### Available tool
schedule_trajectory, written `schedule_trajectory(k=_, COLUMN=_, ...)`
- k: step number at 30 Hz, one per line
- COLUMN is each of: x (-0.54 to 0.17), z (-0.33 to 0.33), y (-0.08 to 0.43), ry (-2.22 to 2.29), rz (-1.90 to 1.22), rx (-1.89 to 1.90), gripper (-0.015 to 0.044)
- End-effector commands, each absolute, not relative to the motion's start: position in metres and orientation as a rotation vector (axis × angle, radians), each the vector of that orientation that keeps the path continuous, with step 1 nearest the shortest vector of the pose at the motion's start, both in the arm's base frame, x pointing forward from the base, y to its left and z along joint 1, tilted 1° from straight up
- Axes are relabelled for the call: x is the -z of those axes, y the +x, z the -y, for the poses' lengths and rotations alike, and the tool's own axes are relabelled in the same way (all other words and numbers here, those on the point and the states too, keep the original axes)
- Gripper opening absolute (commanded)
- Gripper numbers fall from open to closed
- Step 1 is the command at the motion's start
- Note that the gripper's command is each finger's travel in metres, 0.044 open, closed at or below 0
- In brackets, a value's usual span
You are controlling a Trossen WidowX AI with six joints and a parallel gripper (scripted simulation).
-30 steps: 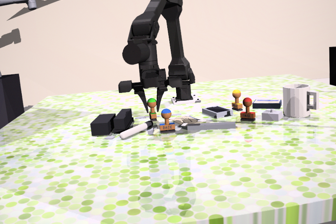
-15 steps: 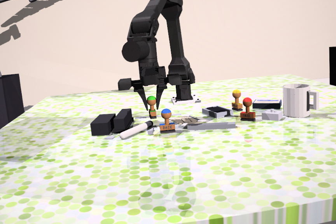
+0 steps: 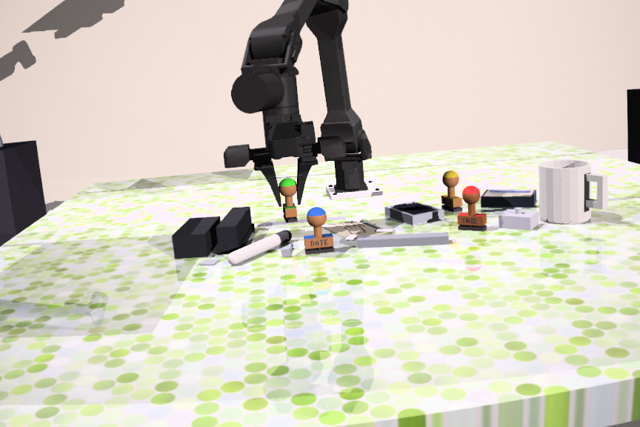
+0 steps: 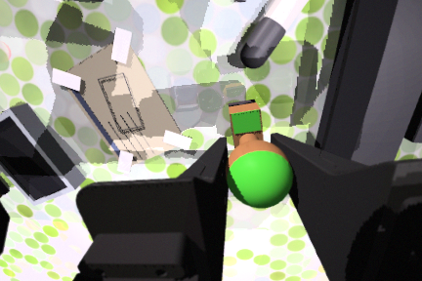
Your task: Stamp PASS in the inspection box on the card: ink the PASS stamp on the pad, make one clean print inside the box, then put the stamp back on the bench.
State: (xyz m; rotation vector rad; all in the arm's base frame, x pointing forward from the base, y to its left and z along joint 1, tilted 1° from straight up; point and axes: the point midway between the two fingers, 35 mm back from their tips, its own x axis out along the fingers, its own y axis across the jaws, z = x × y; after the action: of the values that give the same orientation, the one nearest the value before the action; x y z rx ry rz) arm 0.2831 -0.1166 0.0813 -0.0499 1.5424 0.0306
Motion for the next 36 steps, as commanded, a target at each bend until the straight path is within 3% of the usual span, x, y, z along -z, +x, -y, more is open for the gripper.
schedule_trajectory(k=1, x=-0.084, z=0.117, y=0.284, ry=-0.05, rz=-1.538, rx=-0.034, gripper=0.0)
schedule_trajectory(k=36, x=-0.101, z=0.117, y=0.284, ry=-0.048, rz=-1.538, rx=-0.036, gripper=0.0)
